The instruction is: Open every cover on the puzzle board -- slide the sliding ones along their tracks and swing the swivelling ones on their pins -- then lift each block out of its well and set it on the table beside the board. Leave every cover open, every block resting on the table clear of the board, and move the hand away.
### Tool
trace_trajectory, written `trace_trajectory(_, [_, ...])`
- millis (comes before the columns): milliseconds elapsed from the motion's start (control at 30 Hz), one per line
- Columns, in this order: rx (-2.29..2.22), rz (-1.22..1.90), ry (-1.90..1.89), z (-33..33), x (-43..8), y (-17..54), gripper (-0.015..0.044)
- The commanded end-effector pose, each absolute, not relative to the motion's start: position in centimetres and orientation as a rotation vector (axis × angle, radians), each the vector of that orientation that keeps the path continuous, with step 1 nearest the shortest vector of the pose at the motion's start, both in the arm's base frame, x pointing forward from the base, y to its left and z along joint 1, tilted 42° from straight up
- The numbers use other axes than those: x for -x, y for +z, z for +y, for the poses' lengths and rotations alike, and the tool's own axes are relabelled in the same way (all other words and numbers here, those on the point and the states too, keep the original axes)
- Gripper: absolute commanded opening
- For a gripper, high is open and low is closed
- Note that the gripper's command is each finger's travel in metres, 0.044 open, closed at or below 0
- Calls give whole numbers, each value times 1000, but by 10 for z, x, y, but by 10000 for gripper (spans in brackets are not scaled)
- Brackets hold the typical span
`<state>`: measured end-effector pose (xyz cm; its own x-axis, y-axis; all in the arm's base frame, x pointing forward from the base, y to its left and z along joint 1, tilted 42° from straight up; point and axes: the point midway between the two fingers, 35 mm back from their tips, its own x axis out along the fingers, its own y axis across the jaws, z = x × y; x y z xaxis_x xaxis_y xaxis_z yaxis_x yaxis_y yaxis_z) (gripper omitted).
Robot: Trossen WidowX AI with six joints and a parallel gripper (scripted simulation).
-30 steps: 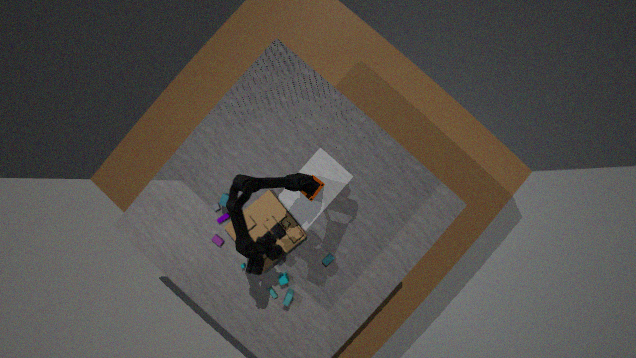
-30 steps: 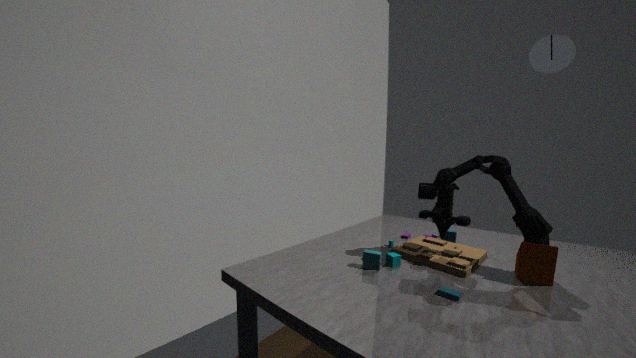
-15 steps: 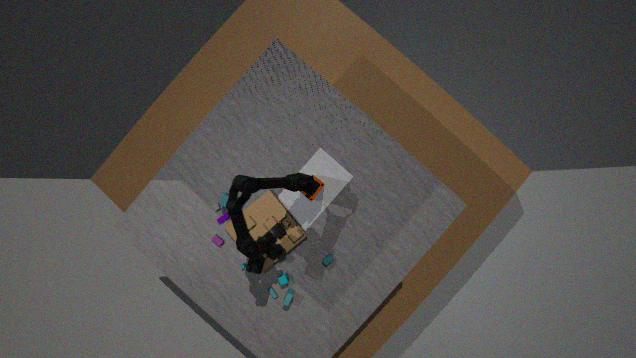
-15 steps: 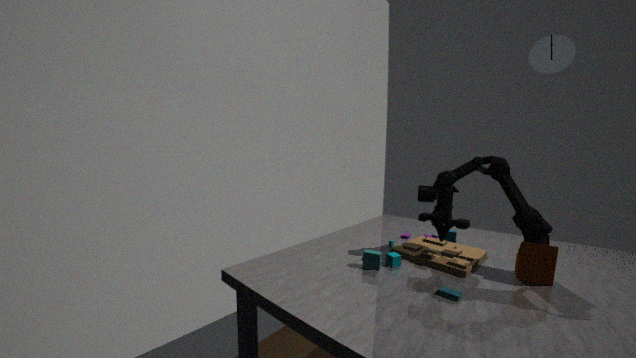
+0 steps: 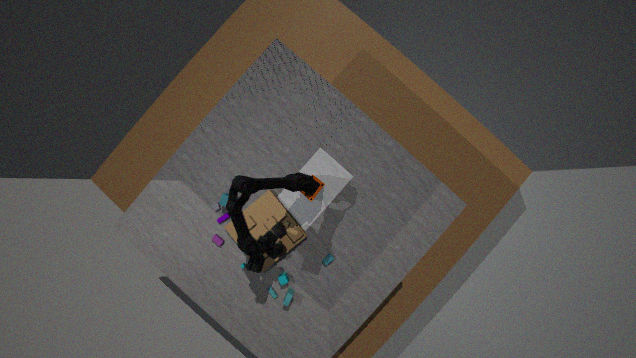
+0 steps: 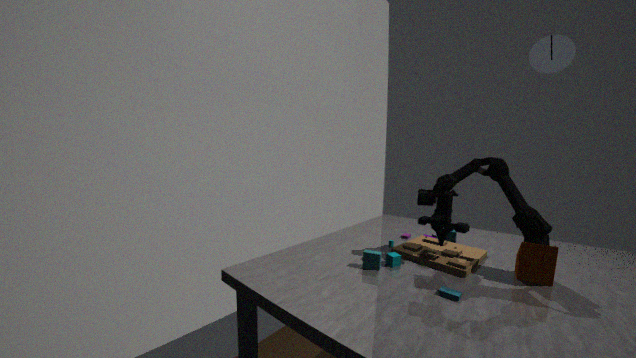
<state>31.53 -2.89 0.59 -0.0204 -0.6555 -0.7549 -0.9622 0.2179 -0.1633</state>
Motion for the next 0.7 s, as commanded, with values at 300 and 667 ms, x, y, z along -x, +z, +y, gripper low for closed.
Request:
trace_trajectory(300, [1518,1753,523,-38,-315,-3,0])
trace_trajectory(667, [1519,1754,522,-45,-314,-11,0])
